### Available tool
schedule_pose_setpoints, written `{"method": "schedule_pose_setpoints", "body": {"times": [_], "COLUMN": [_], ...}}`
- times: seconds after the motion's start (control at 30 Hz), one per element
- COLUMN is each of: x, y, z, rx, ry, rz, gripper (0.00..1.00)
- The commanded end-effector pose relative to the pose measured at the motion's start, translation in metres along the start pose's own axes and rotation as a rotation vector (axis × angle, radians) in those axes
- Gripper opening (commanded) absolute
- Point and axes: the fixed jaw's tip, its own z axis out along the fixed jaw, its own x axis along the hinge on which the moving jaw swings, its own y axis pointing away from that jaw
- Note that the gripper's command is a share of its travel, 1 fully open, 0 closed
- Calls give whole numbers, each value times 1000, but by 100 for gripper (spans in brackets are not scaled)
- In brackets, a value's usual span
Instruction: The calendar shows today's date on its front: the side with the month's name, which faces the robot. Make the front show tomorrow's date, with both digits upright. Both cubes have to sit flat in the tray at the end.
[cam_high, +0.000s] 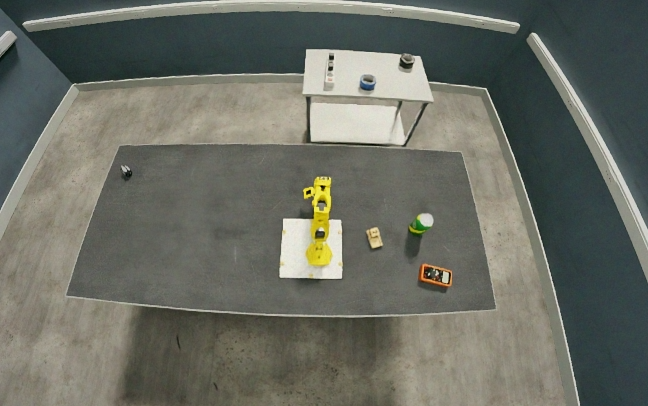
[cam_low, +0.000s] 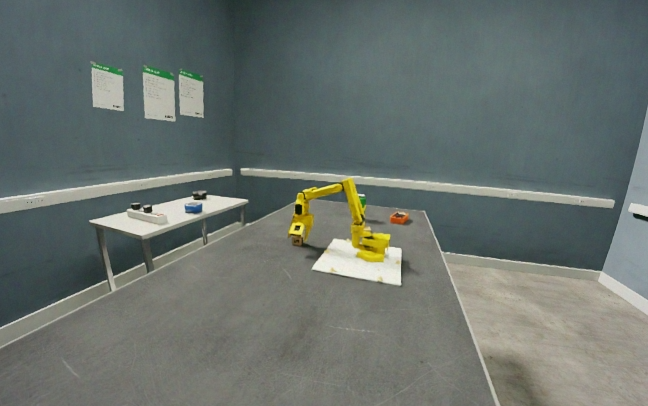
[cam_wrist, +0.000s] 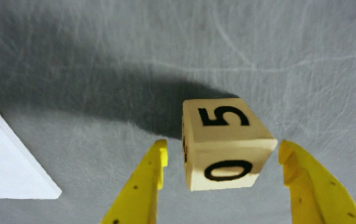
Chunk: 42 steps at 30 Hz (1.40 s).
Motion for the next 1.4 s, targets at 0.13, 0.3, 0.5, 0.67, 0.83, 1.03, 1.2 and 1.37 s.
{"method": "schedule_pose_setpoints", "body": {"times": [0.13,0.3,0.5,0.67,0.83,1.03,1.2,1.37], "x": [1,1,1,1,1,1,1,1], "y": [4,2,1,-1,-3,-4,-5,-5], "z": [5,5,5,5,5,5,5,5], "rx": [-25,-25,-25,-25,-25,-25,-25,-25], "ry": [-5,-5,-5,-5,-5,-5,-5,-5], "rz": [-4,-4,-4,-4,-4,-4,-4,-4], "gripper": [34,32,30,27,25,23,22,21]}}
